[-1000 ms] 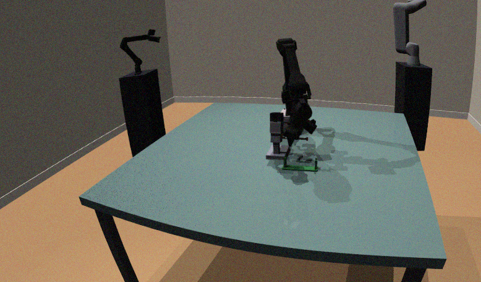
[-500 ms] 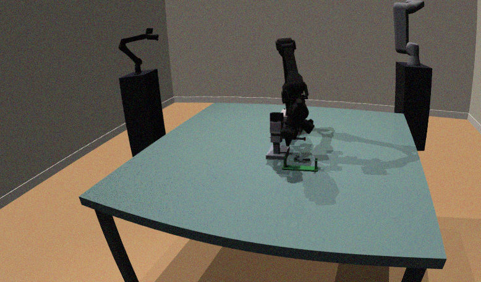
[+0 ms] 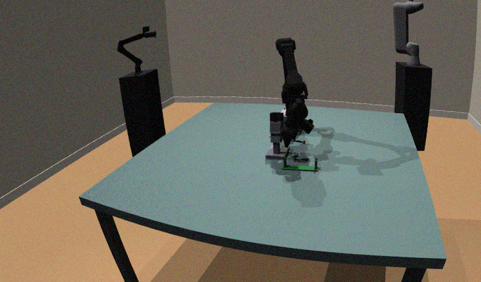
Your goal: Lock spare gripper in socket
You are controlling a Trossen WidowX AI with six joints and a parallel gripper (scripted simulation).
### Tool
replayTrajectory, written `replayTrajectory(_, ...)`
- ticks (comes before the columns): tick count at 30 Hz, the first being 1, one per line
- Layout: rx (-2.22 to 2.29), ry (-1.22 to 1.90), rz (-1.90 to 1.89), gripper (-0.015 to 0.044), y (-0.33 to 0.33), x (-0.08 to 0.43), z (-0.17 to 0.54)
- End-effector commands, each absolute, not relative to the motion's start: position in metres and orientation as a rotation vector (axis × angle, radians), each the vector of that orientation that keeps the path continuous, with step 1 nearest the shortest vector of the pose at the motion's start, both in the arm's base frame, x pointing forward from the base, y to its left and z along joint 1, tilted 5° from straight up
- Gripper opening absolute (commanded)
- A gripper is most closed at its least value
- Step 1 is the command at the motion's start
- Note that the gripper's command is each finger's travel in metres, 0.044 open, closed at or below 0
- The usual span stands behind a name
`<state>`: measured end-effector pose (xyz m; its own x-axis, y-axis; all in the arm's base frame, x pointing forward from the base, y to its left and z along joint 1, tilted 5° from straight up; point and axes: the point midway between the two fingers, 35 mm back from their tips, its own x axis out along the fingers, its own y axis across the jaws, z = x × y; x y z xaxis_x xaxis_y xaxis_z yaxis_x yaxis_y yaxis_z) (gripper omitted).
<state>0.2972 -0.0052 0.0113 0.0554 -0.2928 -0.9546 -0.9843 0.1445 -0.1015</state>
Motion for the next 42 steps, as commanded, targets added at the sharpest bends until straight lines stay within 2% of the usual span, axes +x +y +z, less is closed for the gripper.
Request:
replayTrajectory(1,-1.331,1.428,0.879,0.0200,-0.005,0.297,0.012)
replayTrajectory(42,-1.354,1.420,0.902,0.0200,0.064,0.301,0.089)
